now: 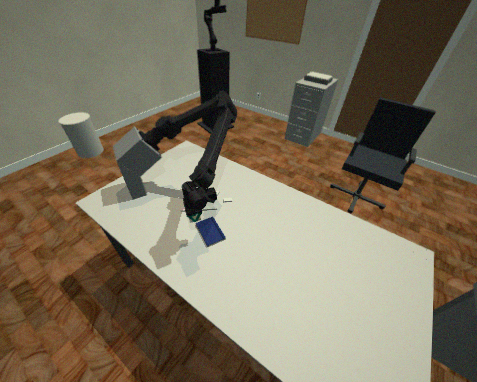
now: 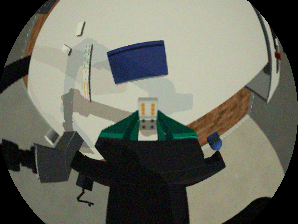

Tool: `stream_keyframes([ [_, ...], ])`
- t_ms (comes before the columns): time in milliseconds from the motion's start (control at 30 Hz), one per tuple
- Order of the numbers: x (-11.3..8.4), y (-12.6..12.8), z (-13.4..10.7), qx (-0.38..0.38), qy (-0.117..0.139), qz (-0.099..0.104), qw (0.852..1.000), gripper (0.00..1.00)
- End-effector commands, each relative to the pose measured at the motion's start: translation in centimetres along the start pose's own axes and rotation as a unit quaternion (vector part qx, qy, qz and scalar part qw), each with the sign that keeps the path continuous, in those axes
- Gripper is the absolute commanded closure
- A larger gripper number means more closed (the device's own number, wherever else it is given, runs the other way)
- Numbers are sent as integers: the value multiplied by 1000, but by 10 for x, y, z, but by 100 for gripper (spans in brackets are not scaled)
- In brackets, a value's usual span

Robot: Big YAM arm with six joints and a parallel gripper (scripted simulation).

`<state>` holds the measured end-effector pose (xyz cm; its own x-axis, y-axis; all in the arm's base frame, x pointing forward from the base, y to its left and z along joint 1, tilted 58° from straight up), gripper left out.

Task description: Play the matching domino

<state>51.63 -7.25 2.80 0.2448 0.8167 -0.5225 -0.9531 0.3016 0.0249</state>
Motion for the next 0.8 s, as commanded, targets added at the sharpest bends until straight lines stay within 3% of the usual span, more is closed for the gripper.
stream_keyframes([
  [0, 5, 2, 14, 38, 3, -9, 999, 79],
  [67, 5, 2, 14, 38, 3, -9, 999, 79],
  [100, -6, 1, 11, 17, 1, -7, 1000, 79],
  [400, 0, 32, 71, 138, 10, 3, 990, 79],
  [667, -5, 32, 66, 120, 8, 2, 993, 79],
  [767, -1, 44, 85, 127, 8, 4, 992, 79],
])
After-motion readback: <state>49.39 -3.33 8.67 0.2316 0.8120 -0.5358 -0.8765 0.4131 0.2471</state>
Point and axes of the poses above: the point where the finger pads meet when closed, its own x axis out along the fingers, its own y axis across the jaws, z = x × y, the point moved 10 cm from there along -x, back along the fingers, and after that the axes turned 7 degrees about -x, right-handed, at the moved point
